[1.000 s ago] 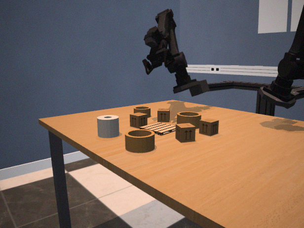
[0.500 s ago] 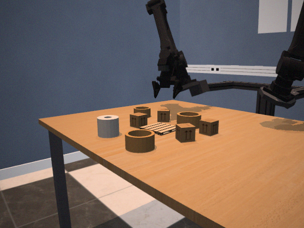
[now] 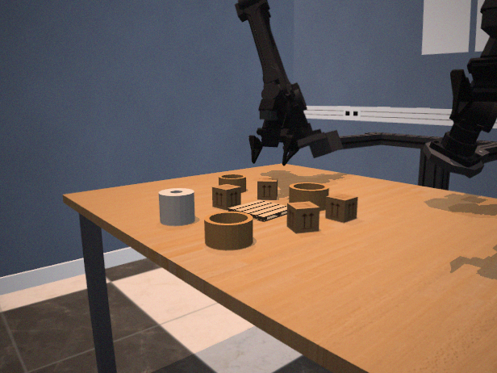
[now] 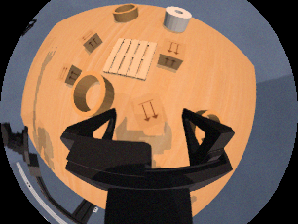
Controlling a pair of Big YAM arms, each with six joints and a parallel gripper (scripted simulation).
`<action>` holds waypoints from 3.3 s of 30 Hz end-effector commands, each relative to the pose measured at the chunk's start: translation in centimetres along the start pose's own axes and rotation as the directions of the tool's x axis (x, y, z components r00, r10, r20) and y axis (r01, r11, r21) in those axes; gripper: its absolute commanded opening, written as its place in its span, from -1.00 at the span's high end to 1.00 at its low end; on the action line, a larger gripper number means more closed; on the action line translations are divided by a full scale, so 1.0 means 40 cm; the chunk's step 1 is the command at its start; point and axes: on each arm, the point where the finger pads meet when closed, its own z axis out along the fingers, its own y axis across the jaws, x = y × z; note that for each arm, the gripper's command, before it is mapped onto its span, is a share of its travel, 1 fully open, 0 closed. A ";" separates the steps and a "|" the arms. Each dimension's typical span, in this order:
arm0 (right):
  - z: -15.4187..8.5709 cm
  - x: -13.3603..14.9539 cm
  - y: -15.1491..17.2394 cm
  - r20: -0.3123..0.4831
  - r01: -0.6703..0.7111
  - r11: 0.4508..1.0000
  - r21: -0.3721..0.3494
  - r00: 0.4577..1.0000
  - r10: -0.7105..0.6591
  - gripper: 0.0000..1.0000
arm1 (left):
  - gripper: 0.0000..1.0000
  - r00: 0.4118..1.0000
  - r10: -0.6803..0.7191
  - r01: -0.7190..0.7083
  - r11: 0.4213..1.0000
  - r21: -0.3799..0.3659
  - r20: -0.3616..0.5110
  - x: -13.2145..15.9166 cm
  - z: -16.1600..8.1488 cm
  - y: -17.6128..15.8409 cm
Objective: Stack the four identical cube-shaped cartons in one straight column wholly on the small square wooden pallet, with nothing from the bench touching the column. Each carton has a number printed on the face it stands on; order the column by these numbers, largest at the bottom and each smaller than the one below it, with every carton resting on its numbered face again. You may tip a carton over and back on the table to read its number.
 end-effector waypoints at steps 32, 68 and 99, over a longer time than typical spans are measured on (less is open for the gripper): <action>0.050 0.029 -0.016 -0.304 0.279 0.941 -0.192 0.895 -0.328 -0.58 | -1.00 1.000 -0.012 0.012 1.000 -0.012 0.009 -0.012 -0.007 0.013; 0.170 0.063 -0.009 -0.307 0.276 0.942 -0.190 0.895 -0.324 -0.58 | -1.00 1.000 -0.012 0.012 1.000 -0.012 0.009 -0.012 -0.007 0.013; 0.191 0.091 0.001 -0.313 0.279 0.940 -0.195 0.891 -0.330 -0.24 | -1.00 1.000 -0.012 0.012 1.000 -0.012 0.009 -0.012 -0.007 0.013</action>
